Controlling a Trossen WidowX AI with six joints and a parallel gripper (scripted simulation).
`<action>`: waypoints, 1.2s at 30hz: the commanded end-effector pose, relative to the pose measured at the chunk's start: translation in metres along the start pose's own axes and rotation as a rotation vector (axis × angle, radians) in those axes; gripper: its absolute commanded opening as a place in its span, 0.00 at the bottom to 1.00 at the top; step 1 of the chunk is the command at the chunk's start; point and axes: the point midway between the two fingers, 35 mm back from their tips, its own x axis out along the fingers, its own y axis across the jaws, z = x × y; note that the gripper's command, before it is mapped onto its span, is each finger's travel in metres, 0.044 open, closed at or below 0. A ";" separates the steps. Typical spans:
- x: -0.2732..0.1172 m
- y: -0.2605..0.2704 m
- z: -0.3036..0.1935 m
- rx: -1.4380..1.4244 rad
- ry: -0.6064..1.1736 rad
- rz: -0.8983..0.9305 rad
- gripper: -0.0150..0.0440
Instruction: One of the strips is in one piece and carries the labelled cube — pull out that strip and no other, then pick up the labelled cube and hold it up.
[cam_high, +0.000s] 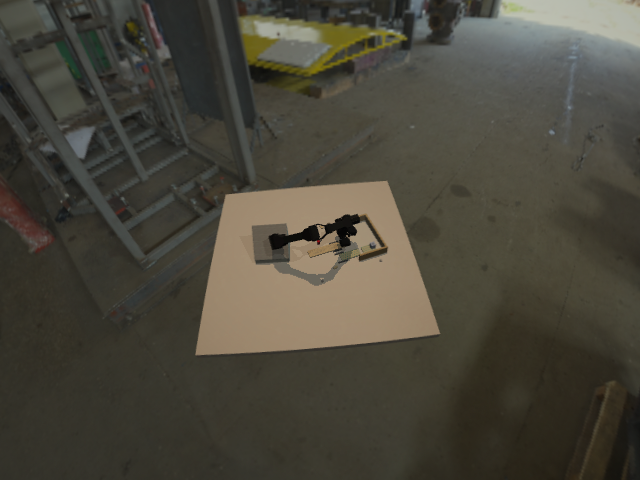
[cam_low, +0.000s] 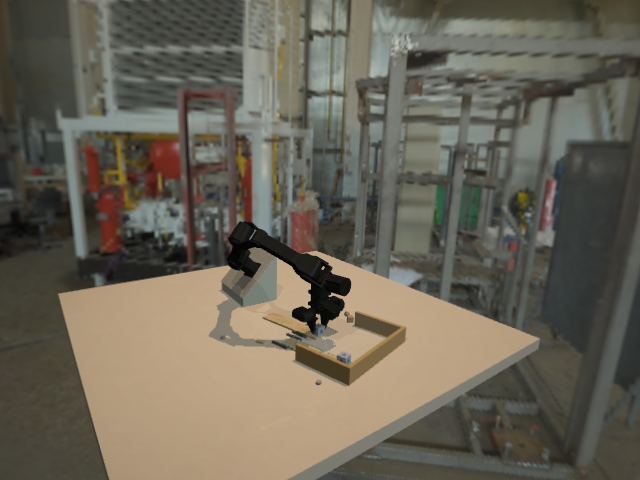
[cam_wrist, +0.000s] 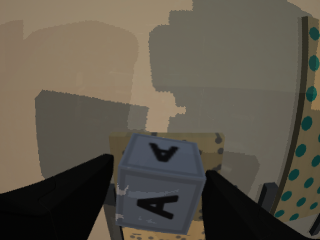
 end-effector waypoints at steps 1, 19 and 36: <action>0.000 0.000 0.000 0.001 0.000 0.000 0.49; -0.023 0.002 -0.028 -0.004 0.001 0.001 0.25; -0.043 0.004 -0.072 -0.009 0.004 -0.002 0.25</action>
